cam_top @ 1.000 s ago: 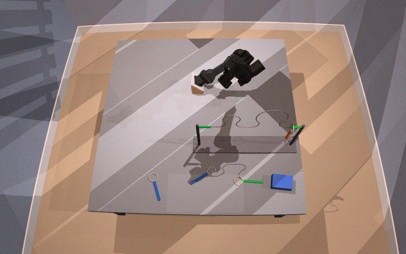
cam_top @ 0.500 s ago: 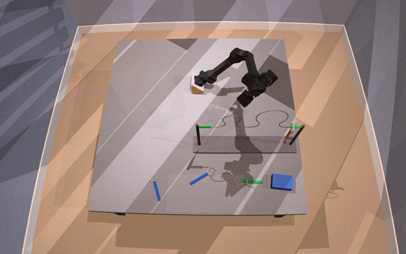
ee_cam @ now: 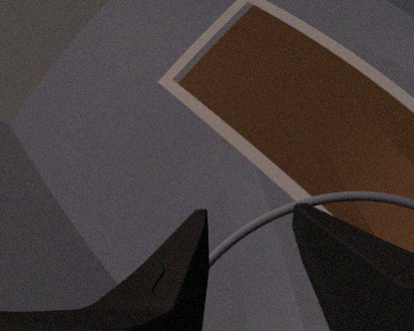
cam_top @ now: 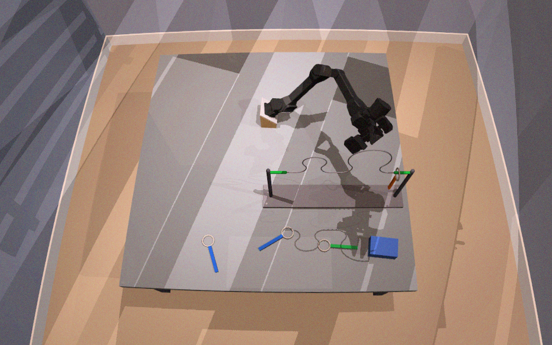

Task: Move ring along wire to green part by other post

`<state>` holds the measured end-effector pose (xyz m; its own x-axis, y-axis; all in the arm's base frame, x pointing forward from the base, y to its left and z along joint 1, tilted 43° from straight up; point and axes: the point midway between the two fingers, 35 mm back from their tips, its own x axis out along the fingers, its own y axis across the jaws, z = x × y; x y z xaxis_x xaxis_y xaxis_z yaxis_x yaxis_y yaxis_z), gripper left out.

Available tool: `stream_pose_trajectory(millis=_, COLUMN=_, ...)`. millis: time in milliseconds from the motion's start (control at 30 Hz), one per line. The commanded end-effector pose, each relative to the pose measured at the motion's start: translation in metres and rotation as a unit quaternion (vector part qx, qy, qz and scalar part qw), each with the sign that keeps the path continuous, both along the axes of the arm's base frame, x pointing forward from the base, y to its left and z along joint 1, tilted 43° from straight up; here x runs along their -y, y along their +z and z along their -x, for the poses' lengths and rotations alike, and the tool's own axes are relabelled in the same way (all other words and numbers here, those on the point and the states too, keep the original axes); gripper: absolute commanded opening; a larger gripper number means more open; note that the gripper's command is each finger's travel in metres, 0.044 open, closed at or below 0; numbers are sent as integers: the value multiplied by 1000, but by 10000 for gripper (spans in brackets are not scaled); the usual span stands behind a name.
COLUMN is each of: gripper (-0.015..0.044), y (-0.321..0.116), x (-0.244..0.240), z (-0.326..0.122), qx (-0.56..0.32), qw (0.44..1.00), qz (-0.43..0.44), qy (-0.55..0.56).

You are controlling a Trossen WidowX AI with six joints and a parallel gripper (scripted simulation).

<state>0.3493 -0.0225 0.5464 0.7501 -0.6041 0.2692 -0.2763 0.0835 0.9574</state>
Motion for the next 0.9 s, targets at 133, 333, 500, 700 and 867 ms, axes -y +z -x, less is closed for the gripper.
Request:
stream_pose_trajectory(millis=133, gripper=160, y=-13, x=-69, z=-10, qx=-50, qw=996, qz=46, qy=63)
stream_pose_trajectory(millis=333, gripper=160, y=-28, x=-117, z=-16, qx=-85, qw=988, qz=76, qy=104)
stream_pose_trajectory(millis=500, gripper=160, y=-52, x=-167, z=-21, qx=-128, qw=976, qz=118, qy=128)
stream_pose_trajectory(millis=700, gripper=160, y=-80, x=-223, z=-21, qx=-172, qw=958, qz=175, qy=148)
stream_pose_trajectory(millis=867, gripper=160, y=-102, x=-266, z=-17, qx=-202, qw=940, qz=226, qy=158)
